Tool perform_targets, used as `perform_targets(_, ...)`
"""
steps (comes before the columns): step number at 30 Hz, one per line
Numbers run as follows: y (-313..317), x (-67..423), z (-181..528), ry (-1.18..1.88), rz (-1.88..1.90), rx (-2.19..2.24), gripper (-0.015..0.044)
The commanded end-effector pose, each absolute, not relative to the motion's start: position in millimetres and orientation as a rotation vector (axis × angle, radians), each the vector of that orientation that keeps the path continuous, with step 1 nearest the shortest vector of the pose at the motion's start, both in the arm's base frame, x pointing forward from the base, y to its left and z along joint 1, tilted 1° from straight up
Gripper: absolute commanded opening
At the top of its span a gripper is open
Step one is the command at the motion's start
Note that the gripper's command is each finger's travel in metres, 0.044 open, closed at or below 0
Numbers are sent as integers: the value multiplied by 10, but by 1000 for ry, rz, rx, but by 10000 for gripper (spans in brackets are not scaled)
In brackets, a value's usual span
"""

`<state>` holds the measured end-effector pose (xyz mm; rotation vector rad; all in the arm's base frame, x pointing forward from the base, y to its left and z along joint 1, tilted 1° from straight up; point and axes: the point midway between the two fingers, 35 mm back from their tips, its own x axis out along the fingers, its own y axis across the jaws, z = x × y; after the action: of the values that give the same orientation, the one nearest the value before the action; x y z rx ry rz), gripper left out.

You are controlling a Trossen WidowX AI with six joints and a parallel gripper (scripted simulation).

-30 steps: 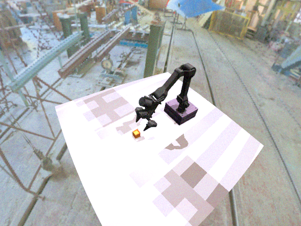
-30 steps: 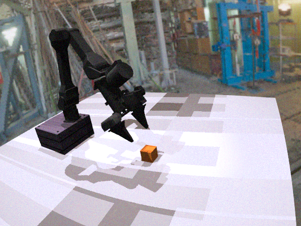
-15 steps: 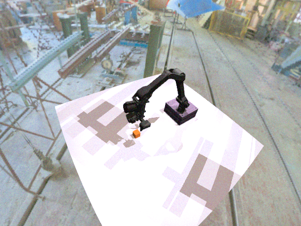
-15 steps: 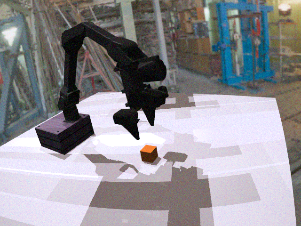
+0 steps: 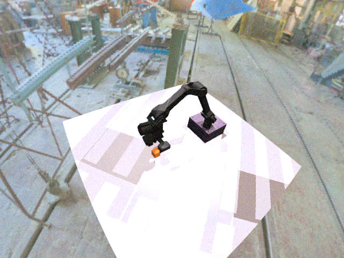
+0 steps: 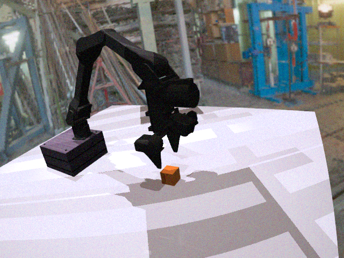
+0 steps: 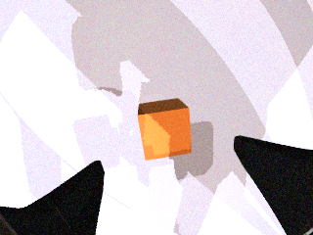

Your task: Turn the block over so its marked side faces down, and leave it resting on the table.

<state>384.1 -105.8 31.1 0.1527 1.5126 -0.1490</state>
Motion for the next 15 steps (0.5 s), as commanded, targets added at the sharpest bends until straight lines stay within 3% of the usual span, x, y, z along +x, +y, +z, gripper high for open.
perform_targets(1,-1067,3836,242,1511,-157,150,440)
perform_targets(15,-1070,3839,16,1511,-157,150,440)
